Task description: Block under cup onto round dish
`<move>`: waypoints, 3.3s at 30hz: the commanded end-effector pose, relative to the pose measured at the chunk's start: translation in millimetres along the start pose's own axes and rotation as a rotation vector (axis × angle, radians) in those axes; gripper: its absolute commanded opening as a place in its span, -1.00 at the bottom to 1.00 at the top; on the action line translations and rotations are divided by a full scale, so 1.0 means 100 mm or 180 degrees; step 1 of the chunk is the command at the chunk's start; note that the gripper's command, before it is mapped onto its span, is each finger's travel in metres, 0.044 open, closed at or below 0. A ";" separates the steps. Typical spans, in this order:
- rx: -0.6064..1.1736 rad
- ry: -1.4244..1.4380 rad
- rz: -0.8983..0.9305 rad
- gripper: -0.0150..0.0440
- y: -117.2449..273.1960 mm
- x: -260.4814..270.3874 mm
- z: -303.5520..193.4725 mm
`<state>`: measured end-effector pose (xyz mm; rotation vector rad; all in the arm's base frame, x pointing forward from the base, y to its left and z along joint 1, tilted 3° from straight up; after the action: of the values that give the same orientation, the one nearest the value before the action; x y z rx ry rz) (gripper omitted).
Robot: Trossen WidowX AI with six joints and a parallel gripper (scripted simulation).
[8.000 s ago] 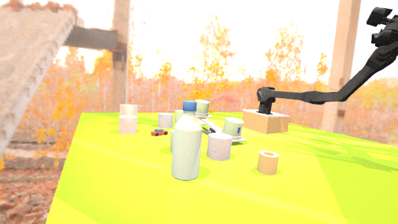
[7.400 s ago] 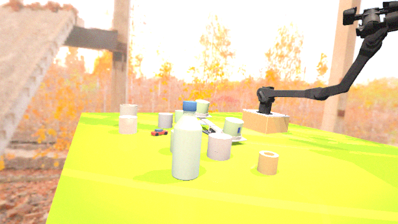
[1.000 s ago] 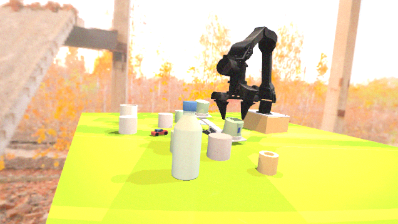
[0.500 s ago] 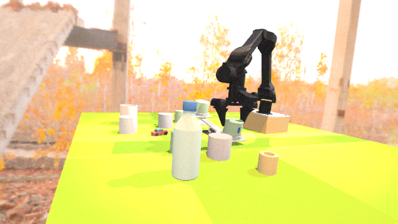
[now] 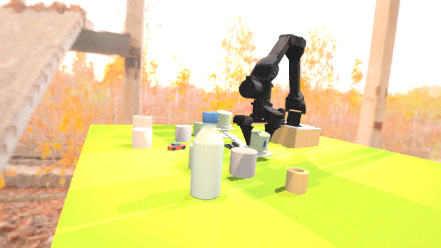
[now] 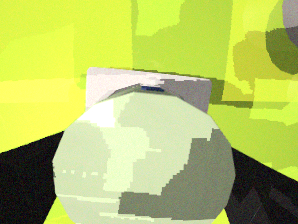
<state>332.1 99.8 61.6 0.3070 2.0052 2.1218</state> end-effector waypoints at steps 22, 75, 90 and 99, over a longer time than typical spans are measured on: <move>0.0016 -0.0012 -0.0002 -0.49 0.12 -0.02 0.01; 0.0015 -0.0012 -0.0004 -0.49 0.79 -0.06 0.04; 0.0016 -0.0012 -0.0004 -0.49 0.98 -0.05 0.03; 0.0016 -0.0012 -0.0003 -0.49 1.10 -0.03 0.02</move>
<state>334.6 94.6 163.2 0.3272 2.0204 2.1074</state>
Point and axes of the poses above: the point midway between the two fingers, 35 mm back from their tips, its own y axis back along the fingers, its own x axis across the jaws, z = x × y, the point moved 7 cm from there along y, back along the fingers, and after that the axes turned 11 degrees about -y, right-handed, at the moved point
